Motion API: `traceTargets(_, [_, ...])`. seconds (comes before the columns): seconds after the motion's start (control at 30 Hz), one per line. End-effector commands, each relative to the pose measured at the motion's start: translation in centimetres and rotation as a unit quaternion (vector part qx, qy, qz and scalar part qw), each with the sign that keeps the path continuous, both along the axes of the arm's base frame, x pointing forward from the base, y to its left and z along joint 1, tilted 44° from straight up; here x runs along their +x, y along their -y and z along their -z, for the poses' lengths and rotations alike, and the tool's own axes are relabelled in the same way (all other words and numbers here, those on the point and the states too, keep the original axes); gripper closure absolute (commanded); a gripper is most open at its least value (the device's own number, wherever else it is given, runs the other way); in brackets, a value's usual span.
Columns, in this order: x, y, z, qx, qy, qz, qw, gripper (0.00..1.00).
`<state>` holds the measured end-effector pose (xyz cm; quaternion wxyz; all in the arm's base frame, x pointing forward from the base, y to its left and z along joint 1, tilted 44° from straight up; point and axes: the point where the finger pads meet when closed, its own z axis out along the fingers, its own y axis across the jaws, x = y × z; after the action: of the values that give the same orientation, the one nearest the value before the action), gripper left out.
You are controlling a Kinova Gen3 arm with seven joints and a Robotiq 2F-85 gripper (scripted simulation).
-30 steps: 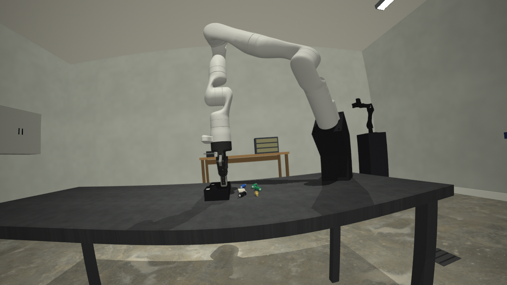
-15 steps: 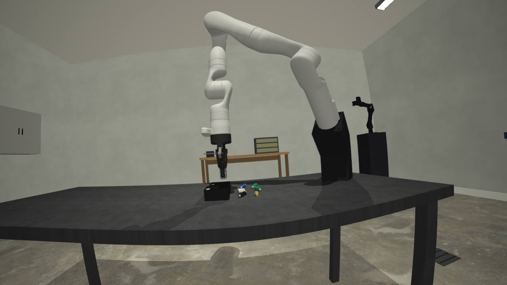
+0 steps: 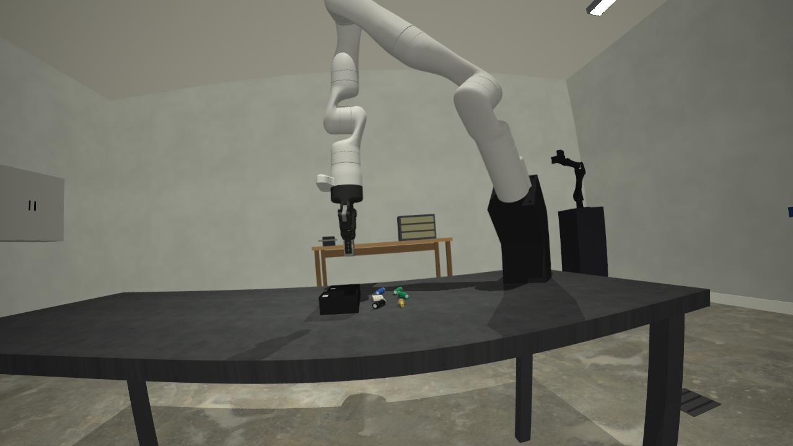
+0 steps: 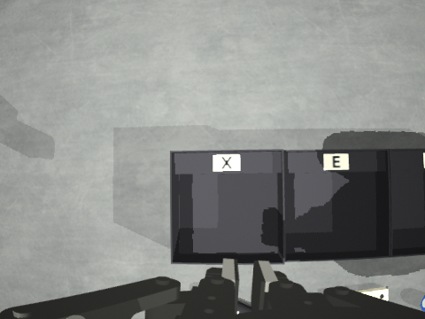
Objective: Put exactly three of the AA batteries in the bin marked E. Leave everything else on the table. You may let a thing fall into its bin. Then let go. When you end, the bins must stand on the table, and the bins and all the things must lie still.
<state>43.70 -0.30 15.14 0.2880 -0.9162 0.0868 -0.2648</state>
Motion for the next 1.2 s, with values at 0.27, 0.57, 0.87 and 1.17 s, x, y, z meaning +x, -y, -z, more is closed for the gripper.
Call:
traceTargets(0.27, [-3.7,4.5,-5.8,-0.014,-0.008,-0.001,1.0,0.91])
traceTargets(0.57, [-3.6,4.3,-5.8,-0.014,-0.007,-0.003,1.0,0.91])
traceTargets(0.87, [-3.5,6.0,-0.8,0.065,-0.079,0.106,0.989,0.71])
traceTargets(1.17, [-3.1,8.8,6.2,0.17,-0.173,0.251,0.937,0.71])
